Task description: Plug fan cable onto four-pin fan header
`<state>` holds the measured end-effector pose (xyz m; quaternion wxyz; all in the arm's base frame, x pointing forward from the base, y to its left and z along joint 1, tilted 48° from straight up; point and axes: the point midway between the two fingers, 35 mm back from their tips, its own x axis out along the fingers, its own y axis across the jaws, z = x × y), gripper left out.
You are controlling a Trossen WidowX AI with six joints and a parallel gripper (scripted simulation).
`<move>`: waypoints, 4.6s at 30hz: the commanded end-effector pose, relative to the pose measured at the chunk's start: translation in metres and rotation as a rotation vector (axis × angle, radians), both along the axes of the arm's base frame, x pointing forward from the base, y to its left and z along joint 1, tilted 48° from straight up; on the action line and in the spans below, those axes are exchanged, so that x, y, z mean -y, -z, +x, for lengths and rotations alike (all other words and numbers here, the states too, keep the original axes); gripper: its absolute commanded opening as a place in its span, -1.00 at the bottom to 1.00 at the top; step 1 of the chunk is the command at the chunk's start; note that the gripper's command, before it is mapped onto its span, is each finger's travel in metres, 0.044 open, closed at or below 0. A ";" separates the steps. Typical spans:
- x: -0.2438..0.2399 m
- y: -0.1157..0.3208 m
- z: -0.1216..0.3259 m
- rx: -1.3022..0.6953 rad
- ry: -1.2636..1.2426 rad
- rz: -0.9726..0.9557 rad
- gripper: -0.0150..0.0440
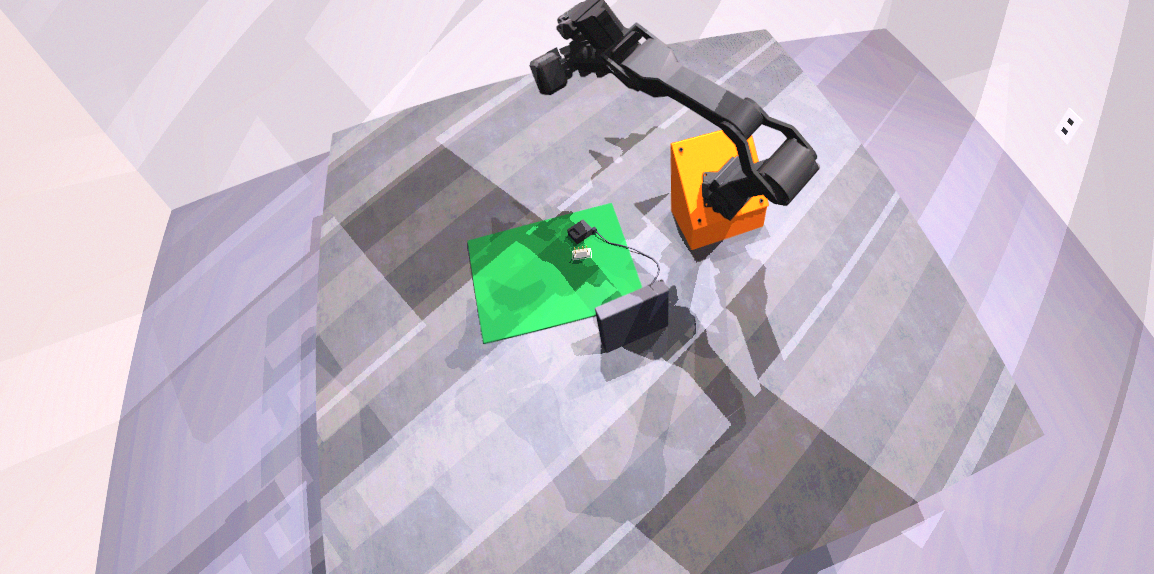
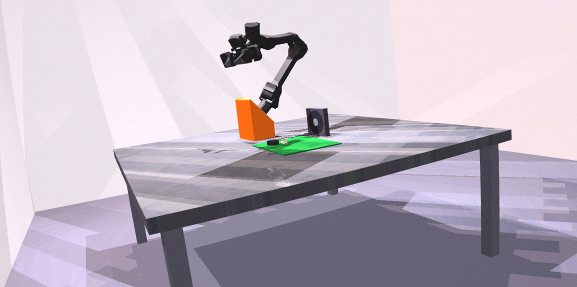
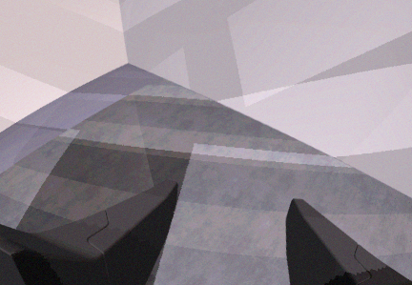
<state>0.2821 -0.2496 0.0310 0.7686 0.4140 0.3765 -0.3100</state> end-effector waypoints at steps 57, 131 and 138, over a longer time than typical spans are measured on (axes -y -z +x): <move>-0.290 0.127 -0.037 -0.965 1.260 1.341 0.22; -0.261 0.073 0.023 -0.892 0.840 1.254 -0.49; -0.269 0.066 0.042 -0.865 0.682 1.218 -0.49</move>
